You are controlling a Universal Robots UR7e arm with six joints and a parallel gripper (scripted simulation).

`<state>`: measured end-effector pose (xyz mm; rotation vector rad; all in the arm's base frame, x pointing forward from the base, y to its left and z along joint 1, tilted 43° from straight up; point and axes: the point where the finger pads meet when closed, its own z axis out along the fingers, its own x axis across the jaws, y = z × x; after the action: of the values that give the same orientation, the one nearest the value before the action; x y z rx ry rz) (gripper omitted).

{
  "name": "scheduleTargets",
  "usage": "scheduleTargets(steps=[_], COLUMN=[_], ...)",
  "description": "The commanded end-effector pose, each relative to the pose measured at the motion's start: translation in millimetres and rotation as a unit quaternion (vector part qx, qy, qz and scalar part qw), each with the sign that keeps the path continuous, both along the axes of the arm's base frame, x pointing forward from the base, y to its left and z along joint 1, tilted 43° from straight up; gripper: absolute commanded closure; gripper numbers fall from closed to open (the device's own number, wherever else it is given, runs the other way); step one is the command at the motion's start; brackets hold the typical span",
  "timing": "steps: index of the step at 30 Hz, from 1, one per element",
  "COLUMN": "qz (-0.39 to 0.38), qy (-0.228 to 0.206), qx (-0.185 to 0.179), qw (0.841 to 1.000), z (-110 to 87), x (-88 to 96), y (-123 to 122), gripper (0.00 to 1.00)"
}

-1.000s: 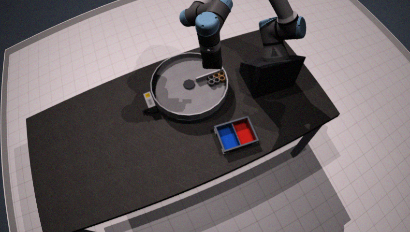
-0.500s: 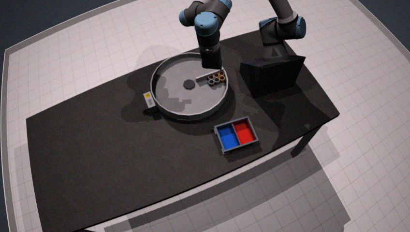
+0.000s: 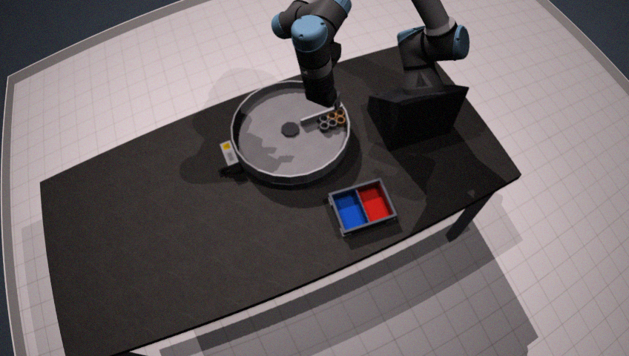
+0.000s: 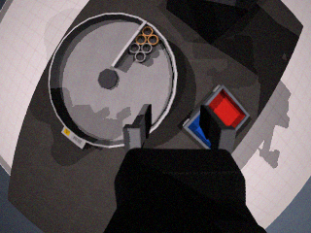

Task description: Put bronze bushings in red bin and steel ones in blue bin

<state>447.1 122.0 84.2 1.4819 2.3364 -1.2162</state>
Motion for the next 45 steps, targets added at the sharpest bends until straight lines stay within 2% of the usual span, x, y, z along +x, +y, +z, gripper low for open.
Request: scheduleTargets(steps=[1,5,9,11,15,17,21,24,26,28,29,32,33,36,39,41,43,44,45], qz=[-0.049,-0.092,-0.097,-0.137,-0.144,-0.181,-0.214,-0.214,-0.251,-0.259,-0.275,-0.281,-0.303,-0.325,-0.325,-0.360,-0.366,-0.382,-0.386], qy=[-0.049,-0.091,-0.097,-0.136,-0.144,-0.181,-0.214,-0.214,-0.251,-0.259,-0.275,-0.281,-0.303,-0.324,-0.324,-0.359,-0.366,-0.381,-0.386], qx=[-0.017,-0.030,-0.032,-0.044,-0.047,-0.058,-0.069,-0.069,-0.080,-0.083,-0.088,-0.090,-0.097,-0.104,-0.104,-0.115,-0.117,-0.121,-0.123], qw=[0.997,0.991,0.990,0.980,0.978,0.965,0.951,0.951,0.931,0.927,0.917,0.913,0.898,0.883,0.883,0.854,0.848,0.833,0.829], z=[0.4,0.3,0.3,0.3,0.3,0.2,0.2,0.2,0.2,0.2,0.2,0.2,0.1,0.1,0.1,0.1,0.1,0.1,0.1], x=[0.1,0.2,0.1,0.2,0.2,0.2,0.2,0.2,0.2,0.2,0.2,0.2,0.2,0.2,0.2,0.2,0.2,0.2,0.2], y=[0.3,0.3,0.3,0.3,0.3,0.3,0.3,0.3,0.3,0.3,0.3,0.3,0.3,0.2,0.2,0.2,0.2,0.2,0.2], gripper=[0.00,0.00,0.00,0.00,0.00,0.00,0.00,0.00,0.00,0.00,0.00,0.00,0.00,0.00,0.00,0.00,0.00,0.00,0.00])
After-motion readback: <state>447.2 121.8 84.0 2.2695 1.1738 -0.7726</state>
